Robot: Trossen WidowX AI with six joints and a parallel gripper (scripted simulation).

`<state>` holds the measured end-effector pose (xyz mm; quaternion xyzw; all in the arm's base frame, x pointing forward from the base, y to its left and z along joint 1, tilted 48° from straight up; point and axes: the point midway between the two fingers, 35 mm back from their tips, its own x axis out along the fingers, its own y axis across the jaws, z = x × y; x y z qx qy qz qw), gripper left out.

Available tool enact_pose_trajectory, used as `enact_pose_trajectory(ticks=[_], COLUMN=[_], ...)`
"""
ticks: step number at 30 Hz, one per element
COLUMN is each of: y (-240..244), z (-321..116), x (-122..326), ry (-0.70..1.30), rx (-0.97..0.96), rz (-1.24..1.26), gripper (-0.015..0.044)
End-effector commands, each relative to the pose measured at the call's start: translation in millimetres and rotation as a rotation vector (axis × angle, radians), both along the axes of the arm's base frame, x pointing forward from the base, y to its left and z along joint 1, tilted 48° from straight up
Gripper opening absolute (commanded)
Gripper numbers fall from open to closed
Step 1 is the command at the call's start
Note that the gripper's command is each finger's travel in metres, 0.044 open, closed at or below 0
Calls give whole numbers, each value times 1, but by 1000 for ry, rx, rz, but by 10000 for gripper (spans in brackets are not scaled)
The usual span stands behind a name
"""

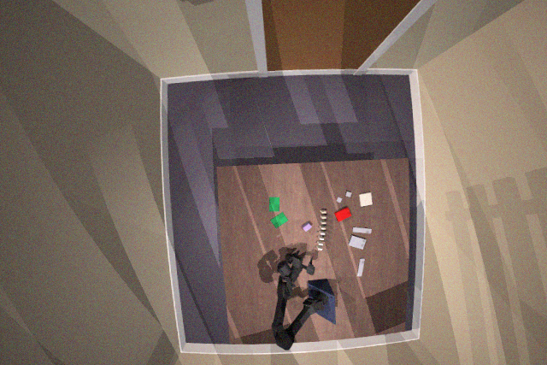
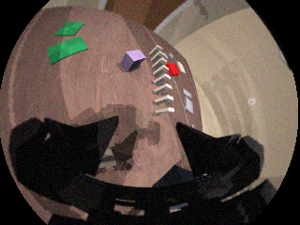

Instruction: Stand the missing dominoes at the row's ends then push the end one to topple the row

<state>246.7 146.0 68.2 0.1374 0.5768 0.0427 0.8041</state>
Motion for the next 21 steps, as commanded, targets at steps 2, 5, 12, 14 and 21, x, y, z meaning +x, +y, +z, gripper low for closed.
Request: enact_pose_trajectory(ticks=[2, 5, 12, 14, 21], y=[-8, -7, -8, -8, -4], z=[32, 55, 65, 65, 61], x=[-27, -32, -32, -32, -32], ry=[355, 409, 418, 418, 418], rx=[345, 514, 576, 576, 575], rz=[215, 259, 268, 268, 268], gripper=[440, 440, 440, 440, 440])
